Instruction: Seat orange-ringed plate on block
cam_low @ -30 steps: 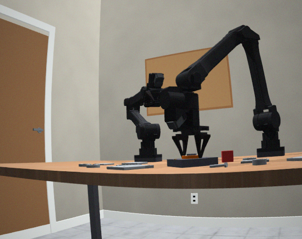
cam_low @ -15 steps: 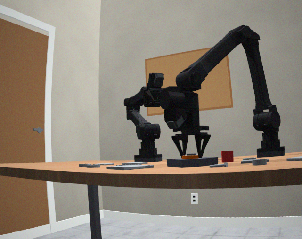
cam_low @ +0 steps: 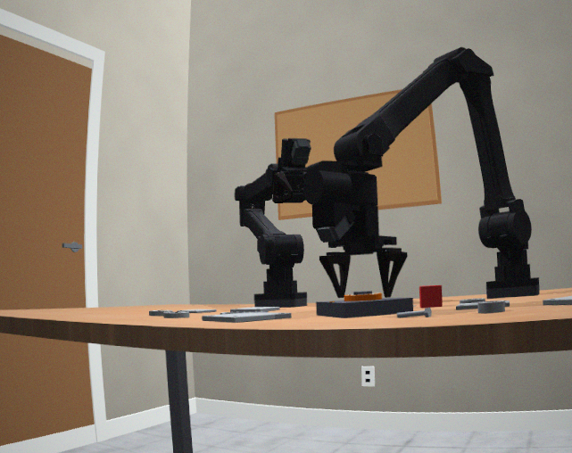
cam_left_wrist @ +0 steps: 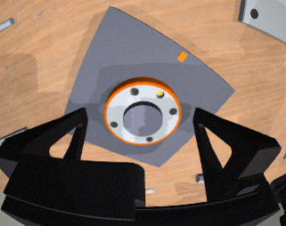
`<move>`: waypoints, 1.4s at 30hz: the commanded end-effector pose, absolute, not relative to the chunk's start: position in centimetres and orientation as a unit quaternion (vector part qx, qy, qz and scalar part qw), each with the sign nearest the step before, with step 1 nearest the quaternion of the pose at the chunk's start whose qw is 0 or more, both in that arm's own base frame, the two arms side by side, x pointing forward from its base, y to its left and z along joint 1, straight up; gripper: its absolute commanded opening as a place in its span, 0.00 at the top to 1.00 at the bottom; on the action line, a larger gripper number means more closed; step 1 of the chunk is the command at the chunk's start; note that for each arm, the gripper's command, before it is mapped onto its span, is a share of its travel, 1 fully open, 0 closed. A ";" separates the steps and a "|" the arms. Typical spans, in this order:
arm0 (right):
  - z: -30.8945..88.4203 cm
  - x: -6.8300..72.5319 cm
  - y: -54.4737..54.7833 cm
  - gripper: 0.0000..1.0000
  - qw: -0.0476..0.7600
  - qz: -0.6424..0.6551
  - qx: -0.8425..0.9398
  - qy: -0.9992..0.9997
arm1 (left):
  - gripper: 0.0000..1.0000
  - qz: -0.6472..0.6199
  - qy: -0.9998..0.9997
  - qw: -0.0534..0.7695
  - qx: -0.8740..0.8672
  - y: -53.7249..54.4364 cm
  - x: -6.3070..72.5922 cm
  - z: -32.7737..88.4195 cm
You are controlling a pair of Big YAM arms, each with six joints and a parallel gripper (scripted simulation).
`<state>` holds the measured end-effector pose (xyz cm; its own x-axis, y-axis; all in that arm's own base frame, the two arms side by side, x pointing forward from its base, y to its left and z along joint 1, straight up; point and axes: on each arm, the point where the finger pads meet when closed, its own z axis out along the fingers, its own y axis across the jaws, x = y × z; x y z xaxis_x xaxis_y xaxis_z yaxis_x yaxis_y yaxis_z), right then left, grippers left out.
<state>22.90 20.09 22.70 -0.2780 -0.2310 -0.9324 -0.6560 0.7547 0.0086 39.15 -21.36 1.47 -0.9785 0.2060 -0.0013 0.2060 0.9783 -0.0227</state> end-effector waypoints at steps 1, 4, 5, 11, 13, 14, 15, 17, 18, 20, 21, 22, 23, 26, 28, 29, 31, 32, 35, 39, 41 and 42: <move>23.9 23.1 20.3 0.00 0.540 0.203 -0.287 0.764 | 0.00 0.024 -0.994 -0.033 -0.104 -21.8 41.5 4.9; 23.9 23.1 20.3 0.00 0.540 0.203 -0.287 0.764 | 0.00 0.025 -0.994 -0.037 -0.104 -21.8 41.7 5.5; 23.9 23.1 20.3 0.00 0.540 0.203 -0.287 0.764 | 0.00 0.025 -0.993 -0.038 -0.105 -21.9 41.8 5.6; 23.9 23.1 20.3 0.00 0.540 0.203 -0.287 0.764 | 0.00 0.025 -0.993 -0.038 -0.106 -21.9 41.7 6.6; 23.9 23.1 20.3 0.00 0.540 0.203 -0.287 0.764 | 0.00 0.025 -0.993 -0.038 -0.105 -21.9 41.6 7.0; 23.9 23.1 20.3 0.00 0.540 0.203 -0.287 0.764 | 0.00 0.025 -0.993 -0.038 -0.105 -21.9 41.6 7.0; 23.9 23.1 20.3 0.00 0.540 0.203 -0.287 0.764 | 0.00 0.026 -0.993 -0.039 -0.104 -21.7 41.8 7.3; 23.9 23.1 20.3 0.00 0.540 0.203 -0.287 0.764 | 0.00 0.026 -0.993 -0.039 -0.104 -21.6 41.7 8.1; 23.9 23.1 20.3 0.00 0.540 0.203 -0.287 0.764 | 0.00 0.026 -0.993 -0.039 -0.104 -21.6 41.7 8.7; 23.9 23.1 20.3 0.00 0.540 0.203 -0.287 0.764 | 0.00 0.026 -0.993 -0.039 -0.104 -21.5 41.6 10.2; 23.9 23.1 20.3 0.00 0.540 0.203 -0.287 0.764 | 0.00 0.026 -0.993 -0.039 -0.104 -21.5 41.6 10.8; 23.9 23.1 20.3 0.00 0.540 0.203 -0.287 0.764 | 0.00 0.026 -0.993 -0.039 -0.106 -21.7 41.4 11.3; 23.9 23.1 20.3 0.00 0.540 0.203 -0.287 0.764 | 0.00 0.017 -0.994 -0.015 -0.104 -21.5 40.2 9.5; 23.9 23.1 20.3 0.00 0.540 0.203 -0.287 0.764 | 0.00 0.010 -0.995 0.002 -0.104 -21.9 39.3 7.3; 23.9 23.1 20.3 0.00 0.540 0.203 -0.287 0.764 | 0.00 0.010 -0.995 0.002 -0.104 -21.9 39.3 7.3; 23.9 23.1 20.3 0.00 0.540 0.203 -0.287 0.764 | 0.00 0.010 -0.995 0.004 -0.104 -21.9 39.2 7.1; 23.9 23.1 20.3 0.00 0.540 0.203 -0.287 0.764 | 0.00 0.011 -0.995 0.001 -0.104 -21.9 39.1 7.3; 23.9 23.1 20.3 0.00 0.540 0.203 -0.287 0.764 | 0.00 0.013 -0.995 -0.003 -0.103 -21.8 39.3 7.7; 23.9 23.1 20.3 0.00 0.540 0.203 -0.287 0.764 | 0.00 0.021 -0.992 -0.026 -0.124 -22.1 39.6 8.4; 23.9 23.1 20.3 0.00 0.540 0.203 -0.287 0.764 | 0.00 0.027 -0.985 -0.064 -0.159 -21.8 38.8 7.8; 23.9 23.1 20.3 0.00 0.540 0.203 -0.287 0.764 | 0.00 0.035 -0.977 -0.107 -0.181 -21.8 38.8 8.0; 23.9 23.1 20.3 0.00 0.540 0.203 -0.287 0.764 | 0.00 0.039 -0.972 -0.129 -0.190 -21.8 38.7 8.0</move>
